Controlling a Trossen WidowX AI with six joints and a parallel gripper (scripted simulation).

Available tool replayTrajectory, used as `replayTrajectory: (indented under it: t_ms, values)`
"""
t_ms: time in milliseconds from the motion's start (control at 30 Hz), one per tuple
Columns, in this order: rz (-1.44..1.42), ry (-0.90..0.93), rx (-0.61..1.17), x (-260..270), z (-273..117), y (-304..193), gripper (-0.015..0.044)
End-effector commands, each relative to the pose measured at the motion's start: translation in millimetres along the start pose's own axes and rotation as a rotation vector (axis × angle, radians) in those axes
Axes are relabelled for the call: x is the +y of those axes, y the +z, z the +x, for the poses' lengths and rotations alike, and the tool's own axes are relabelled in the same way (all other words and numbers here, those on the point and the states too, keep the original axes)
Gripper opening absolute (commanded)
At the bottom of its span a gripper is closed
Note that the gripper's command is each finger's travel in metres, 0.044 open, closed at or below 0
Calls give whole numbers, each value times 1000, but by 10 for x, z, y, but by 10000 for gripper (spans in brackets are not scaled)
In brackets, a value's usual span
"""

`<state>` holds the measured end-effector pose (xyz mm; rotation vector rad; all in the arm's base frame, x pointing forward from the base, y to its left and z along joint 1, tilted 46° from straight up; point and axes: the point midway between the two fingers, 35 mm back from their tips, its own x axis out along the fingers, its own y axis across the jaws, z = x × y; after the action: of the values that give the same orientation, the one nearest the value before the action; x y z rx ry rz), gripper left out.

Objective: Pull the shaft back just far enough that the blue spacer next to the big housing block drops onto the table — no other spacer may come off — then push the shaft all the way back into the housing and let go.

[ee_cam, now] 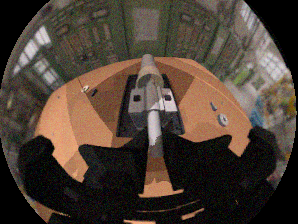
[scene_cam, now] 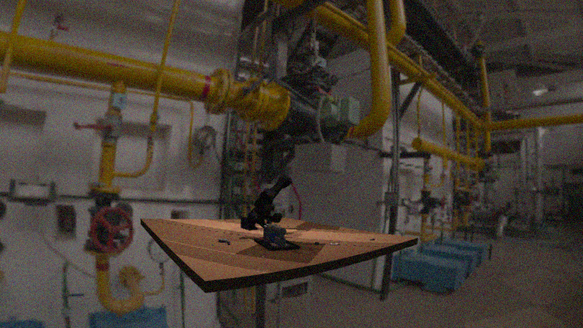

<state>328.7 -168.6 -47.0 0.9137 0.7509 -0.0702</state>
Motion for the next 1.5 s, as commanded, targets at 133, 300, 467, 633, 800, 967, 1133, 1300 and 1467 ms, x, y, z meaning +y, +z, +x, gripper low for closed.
replayTrajectory:
  t_ms: [133,300,467,633,800,967,1133,1300,1467]
  values:
    - [0,4,-1,9,7,11,0]
    - [0,4,-1,9,10,14,0]
    - [0,4,-1,9,13,17,0]
    - [0,4,-1,9,16,20,0]
    - [0,4,-1,9,18,23,0]
    - [0,4,-1,9,21,26,0]
    - [0,4,-1,9,24,29,0]
    - [0,4,-1,9,28,33,0]
    - [0,4,-1,10,40,46,0]
